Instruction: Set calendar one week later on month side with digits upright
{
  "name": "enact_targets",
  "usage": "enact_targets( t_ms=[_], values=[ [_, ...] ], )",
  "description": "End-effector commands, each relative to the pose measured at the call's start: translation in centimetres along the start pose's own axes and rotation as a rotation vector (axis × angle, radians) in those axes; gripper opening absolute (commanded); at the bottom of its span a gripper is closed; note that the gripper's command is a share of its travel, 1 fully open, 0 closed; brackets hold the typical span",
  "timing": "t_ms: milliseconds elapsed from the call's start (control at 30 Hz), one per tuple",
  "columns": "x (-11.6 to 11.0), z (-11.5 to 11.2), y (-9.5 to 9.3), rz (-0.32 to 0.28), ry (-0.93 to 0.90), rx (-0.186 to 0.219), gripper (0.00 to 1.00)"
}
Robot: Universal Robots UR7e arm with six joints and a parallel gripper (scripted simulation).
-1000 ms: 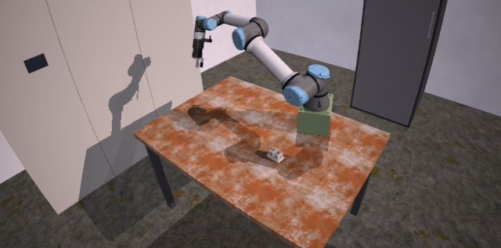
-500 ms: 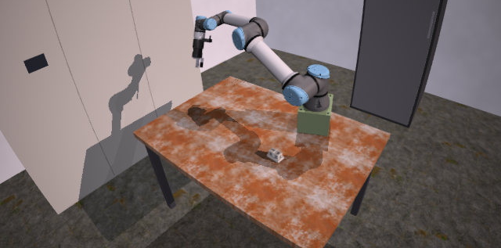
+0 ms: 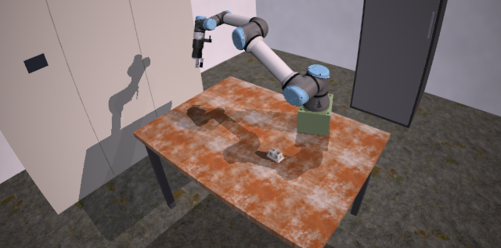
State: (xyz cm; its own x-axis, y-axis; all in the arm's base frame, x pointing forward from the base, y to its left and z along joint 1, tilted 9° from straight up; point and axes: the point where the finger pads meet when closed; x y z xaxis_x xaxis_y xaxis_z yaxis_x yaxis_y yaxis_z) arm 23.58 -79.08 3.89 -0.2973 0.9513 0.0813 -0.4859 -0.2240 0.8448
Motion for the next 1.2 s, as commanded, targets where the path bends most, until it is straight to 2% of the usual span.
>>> enact_targets(
  t_ms=[0,233,600,667,933,1167],
  values=[
    [0.1,0.7,-0.1,0.001,0.010,0.005,1.00],
    [0.5,2.0,-0.6,0.007,0.026,0.013,1.00],
    [2.5,7.3,-2.5,0.032,0.096,0.047,1.00],
    [2.5,7.3,-2.5,0.032,0.096,0.047,1.00],
    [5.5,12.9,-4.8,0.058,0.177,0.084,1.00],
    [9.9,18.6,-7.4,0.084,0.266,0.124,1.00]
  ],
)
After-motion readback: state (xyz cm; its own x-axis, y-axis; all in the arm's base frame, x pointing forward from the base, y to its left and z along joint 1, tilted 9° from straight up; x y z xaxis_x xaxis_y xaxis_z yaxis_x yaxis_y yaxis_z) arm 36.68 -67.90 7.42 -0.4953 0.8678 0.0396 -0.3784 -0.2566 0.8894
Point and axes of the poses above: the point where the finger pads meet when closed, its own y axis back along the fingers, its own z axis across the jaws, x = y × z, and after that the axes turned 11 degrees about -y, right-handed
